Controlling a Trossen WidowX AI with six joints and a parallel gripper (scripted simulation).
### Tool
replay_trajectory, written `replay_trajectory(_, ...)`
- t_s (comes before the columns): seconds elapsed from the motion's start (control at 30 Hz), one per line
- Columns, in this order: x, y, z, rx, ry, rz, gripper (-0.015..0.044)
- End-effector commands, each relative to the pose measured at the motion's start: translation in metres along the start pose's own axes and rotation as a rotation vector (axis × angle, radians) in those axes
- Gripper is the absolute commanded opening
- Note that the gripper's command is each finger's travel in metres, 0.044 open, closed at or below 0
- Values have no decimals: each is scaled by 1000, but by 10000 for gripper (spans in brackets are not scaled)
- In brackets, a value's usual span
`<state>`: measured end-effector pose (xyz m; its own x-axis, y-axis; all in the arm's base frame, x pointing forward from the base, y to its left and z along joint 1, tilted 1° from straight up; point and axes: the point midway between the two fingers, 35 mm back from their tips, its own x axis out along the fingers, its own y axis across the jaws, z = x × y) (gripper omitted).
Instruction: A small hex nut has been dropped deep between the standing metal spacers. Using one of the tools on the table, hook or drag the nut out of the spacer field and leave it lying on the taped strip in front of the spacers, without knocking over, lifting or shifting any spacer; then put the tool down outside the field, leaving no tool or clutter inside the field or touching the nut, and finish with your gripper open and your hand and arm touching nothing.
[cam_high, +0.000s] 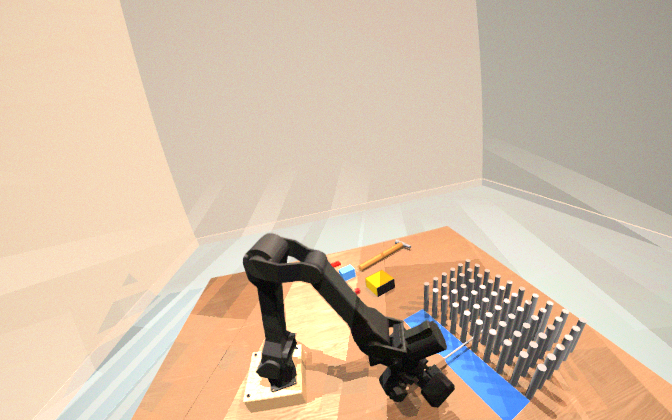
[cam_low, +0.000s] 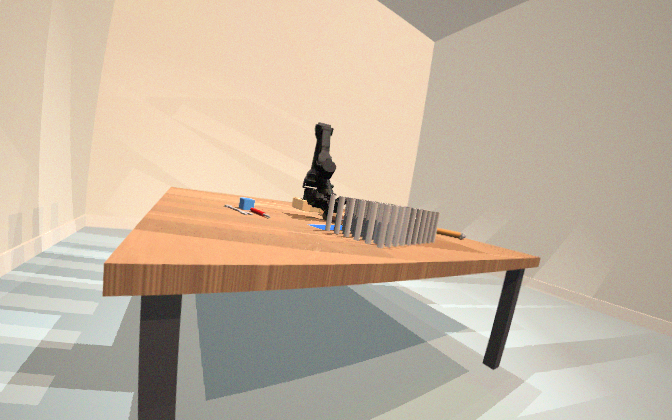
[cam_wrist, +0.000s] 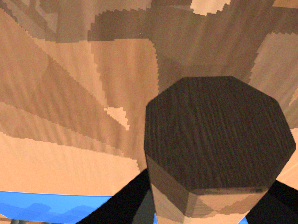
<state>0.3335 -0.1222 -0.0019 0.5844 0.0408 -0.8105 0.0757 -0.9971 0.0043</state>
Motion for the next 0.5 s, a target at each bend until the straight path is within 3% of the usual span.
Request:
replay_trajectory(0.0, -2, 0, 2, -6, 3, -2, 0)
replay_trajectory(0.47, -8, 0, 11, -6, 2, -2, 0)
